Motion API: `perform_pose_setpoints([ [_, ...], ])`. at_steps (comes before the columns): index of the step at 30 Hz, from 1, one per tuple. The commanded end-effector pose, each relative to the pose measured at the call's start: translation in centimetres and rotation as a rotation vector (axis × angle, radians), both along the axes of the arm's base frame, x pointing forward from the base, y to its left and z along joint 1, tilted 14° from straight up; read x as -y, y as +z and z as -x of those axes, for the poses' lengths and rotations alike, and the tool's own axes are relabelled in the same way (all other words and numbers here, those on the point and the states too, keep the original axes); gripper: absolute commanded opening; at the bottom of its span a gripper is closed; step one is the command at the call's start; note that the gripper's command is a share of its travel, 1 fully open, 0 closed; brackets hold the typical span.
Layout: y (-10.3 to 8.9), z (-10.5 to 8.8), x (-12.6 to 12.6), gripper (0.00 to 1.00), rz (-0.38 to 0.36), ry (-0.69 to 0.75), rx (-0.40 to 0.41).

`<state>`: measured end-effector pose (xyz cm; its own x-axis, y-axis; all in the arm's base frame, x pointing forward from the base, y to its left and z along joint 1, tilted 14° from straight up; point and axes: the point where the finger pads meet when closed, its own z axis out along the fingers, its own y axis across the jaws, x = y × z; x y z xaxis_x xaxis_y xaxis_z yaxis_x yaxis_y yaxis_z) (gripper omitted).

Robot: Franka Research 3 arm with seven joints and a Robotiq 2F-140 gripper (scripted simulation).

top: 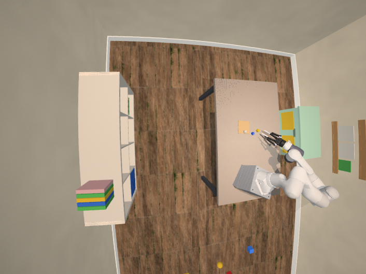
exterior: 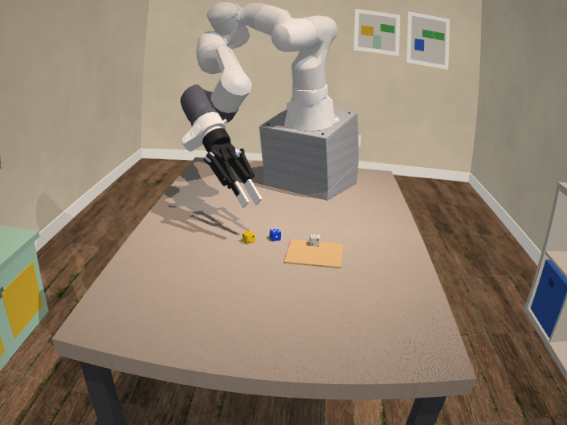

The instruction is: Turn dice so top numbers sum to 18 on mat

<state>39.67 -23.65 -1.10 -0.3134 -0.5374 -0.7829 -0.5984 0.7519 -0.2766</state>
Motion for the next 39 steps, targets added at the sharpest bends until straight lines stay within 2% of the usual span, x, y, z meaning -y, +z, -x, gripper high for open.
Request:
perform_pose_setpoints([
  [1, 0.5, -0.7, 1.3, 0.25, 0.008, -0.131, -0.113],
  [14, 1.5, -1.6, 0.5, 0.25, 0.129, -0.184, -0.279],
  [17, 1.6, -1.7, 0.5, 0.25, 0.132, -0.185, -0.281],
  [20, 2.0, -2.1, -0.1, 0.25, 0.194, -0.21, -0.373],
  [24, 2.3, -2.4, -0.3, 0.25, 0.23, -0.226, -0.421],
  [31, 2.8, -2.9, -1.0, 0.25, 0.32, -0.261, -0.55],
  [33, 2.8, -2.9, -1.0, 0.25, 0.32, -0.261, -0.55],
  [39, 3.7, -3.7, -1.7, 0.25, 0.396, -0.292, -0.659],
])
